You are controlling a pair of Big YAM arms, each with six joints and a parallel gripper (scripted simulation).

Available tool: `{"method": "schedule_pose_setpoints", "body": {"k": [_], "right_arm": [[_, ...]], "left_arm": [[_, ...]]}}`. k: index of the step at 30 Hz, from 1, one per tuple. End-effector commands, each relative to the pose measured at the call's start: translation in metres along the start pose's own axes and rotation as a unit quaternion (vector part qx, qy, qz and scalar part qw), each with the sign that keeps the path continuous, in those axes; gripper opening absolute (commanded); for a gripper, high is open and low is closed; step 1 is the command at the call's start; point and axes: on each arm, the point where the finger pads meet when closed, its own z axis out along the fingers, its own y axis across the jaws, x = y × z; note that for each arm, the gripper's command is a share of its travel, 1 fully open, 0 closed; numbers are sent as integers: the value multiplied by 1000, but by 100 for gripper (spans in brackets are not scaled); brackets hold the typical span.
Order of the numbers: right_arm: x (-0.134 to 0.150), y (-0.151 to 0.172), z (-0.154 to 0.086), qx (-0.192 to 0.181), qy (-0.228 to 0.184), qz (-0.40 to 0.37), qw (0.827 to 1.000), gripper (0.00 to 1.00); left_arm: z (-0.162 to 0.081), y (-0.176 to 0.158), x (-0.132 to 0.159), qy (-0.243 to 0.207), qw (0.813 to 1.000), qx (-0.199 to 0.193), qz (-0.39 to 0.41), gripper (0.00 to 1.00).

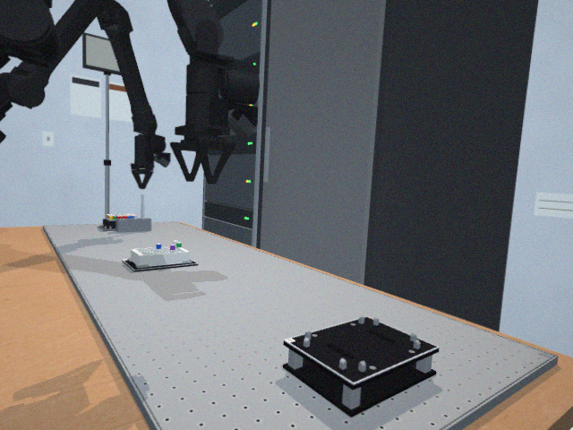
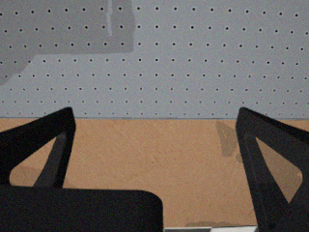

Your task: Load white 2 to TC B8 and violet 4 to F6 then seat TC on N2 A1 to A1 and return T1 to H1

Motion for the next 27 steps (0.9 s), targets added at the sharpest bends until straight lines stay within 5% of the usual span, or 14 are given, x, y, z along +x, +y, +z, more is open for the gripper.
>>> {"method": "schedule_pose_setpoints", "body": {"k": [1,27], "right_arm": [[-9,-2,-4,3,-9,1,1000,100],[-9,-2,-4,3,-9,1,1000,100]], "left_arm": [[-16,-15,-2,-12,1000,-3,1,25],[-36,-84,53,-14,1000,-3,1,25]]}}
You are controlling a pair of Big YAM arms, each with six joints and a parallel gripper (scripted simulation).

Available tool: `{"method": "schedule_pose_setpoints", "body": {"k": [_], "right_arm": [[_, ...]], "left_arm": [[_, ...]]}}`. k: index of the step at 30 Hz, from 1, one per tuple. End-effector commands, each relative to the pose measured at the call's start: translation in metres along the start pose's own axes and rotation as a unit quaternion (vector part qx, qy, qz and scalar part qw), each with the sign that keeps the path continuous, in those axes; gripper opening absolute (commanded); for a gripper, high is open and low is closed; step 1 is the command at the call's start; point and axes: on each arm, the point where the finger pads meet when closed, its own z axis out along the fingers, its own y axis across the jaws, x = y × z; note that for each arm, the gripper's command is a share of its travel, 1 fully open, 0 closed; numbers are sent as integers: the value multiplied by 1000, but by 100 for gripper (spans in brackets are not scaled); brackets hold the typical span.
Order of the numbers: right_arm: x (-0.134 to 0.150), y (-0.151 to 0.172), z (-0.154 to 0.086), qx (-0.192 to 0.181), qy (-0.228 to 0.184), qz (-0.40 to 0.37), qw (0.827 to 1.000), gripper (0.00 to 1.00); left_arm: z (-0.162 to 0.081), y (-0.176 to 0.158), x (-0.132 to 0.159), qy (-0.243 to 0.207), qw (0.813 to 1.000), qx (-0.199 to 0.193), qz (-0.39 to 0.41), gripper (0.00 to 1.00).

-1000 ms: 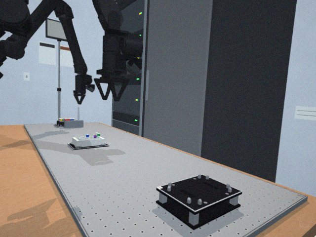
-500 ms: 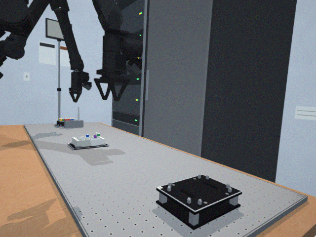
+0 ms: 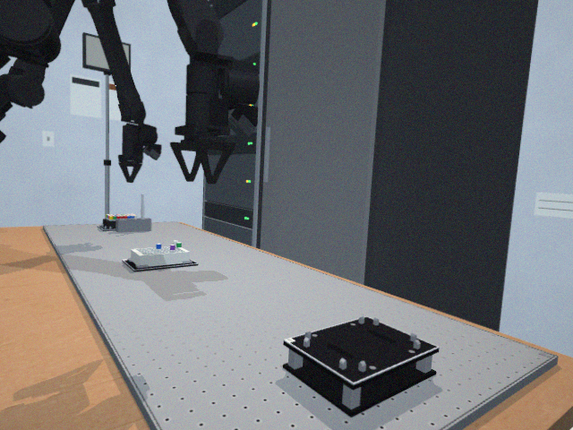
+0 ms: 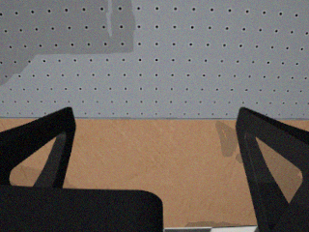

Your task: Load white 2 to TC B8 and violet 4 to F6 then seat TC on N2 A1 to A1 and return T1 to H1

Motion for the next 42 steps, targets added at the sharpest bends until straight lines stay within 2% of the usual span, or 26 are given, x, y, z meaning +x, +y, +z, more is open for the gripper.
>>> {"method": "schedule_pose_setpoints", "body": {"k": [1,33,42], "right_arm": [[-9,-2,-4,3,-9,1,1000,100],[-9,-2,-4,3,-9,1,1000,100],[-9,-2,-4,3,-9,1,1000,100]], "left_arm": [[-10,-7,-11,-22,1000,-7,2,25],[-35,-99,67,-14,1000,-2,-1,25],[-35,-95,61,-16,1000,-5,0,25]]}}
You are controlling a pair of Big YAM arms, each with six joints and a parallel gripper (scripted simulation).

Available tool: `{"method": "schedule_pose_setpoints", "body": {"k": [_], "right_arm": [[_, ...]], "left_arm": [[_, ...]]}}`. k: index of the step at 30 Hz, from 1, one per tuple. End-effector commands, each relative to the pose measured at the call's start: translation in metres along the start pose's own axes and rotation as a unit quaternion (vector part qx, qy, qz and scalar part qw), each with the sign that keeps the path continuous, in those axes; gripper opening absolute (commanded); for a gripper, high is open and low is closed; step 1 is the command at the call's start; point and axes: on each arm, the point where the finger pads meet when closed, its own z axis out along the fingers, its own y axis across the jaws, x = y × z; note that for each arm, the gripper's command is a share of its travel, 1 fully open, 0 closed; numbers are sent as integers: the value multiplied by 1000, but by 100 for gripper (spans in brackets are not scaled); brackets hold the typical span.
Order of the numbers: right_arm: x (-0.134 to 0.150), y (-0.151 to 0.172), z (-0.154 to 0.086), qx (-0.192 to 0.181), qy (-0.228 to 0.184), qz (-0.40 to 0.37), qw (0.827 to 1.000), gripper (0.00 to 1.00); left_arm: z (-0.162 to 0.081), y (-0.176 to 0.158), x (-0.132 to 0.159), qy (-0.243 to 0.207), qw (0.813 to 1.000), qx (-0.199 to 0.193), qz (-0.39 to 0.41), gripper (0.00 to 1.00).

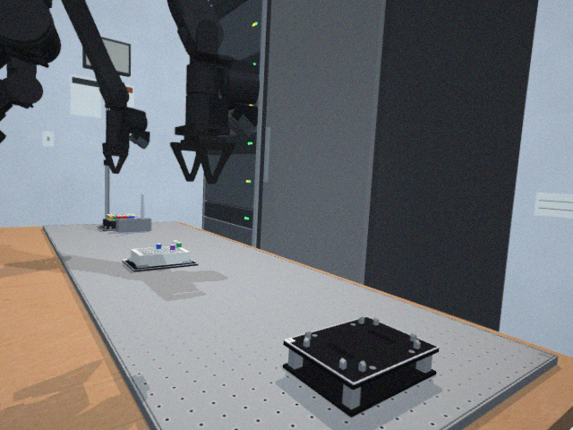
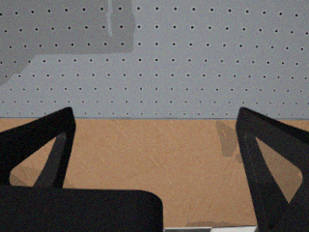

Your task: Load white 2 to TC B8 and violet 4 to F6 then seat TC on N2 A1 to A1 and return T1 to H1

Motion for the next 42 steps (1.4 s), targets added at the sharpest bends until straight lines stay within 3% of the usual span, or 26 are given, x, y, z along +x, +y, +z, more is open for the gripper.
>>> {"method": "schedule_pose_setpoints", "body": {"k": [1,14,42], "right_arm": [[-9,-2,-4,3,-9,1,1000,100],[-2,28,15,-2,2,6,1000,100],[-26,123,59,-3,-11,8,1000,100]], "left_arm": [[-4,1,-10,-9,1000,-3,-2,25],[-4,1,-10,-9,1000,-3,-2,25],[-4,1,-10,-9,1000,-3,-2,25]]}}
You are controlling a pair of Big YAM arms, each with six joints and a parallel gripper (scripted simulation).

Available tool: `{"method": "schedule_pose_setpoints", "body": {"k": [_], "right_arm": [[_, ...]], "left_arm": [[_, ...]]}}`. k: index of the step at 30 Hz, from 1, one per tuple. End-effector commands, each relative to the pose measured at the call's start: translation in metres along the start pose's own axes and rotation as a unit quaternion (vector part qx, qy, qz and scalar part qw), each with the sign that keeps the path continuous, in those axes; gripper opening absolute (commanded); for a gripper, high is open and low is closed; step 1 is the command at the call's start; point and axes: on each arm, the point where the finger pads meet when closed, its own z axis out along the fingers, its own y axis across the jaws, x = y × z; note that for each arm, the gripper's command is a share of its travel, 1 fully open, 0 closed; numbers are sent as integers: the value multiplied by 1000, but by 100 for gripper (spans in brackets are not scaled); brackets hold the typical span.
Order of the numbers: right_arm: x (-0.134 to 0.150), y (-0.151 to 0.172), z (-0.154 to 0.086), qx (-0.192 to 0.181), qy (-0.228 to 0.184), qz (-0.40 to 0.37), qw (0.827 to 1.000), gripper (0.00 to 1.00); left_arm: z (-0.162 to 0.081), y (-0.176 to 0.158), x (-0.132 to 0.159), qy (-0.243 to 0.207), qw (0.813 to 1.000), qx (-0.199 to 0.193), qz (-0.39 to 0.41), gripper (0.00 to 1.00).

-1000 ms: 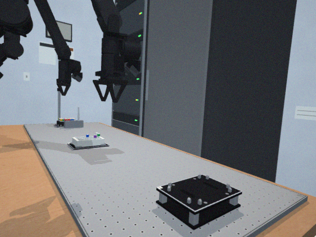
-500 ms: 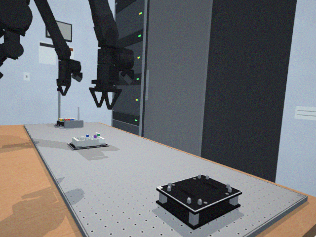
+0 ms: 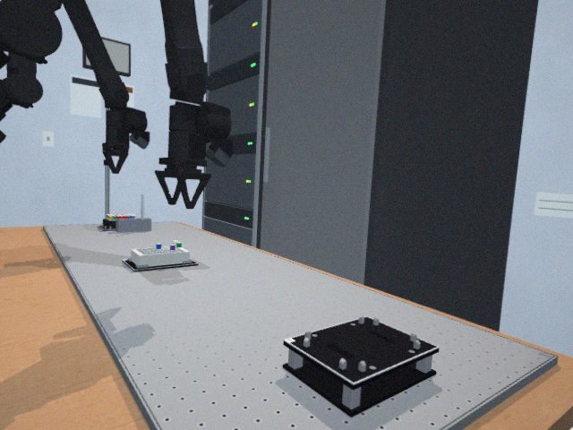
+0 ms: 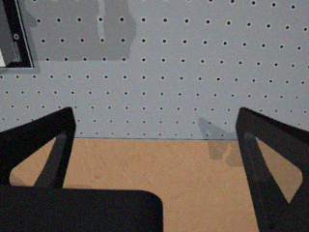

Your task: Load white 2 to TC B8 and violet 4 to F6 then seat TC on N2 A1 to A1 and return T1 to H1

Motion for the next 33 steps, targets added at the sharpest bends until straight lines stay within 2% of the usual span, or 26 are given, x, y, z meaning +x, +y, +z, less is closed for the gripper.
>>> {"method": "schedule_pose_setpoints", "body": {"k": [1,33], "right_arm": [[-20,13,3,-5,-19,16,1000,100],[-29,120,55,-7,-16,16,1000,100]], "left_arm": [[-4,1,-10,-10,1000,-3,-2,25],[-4,1,-10,-10,1000,-3,-2,25]]}}
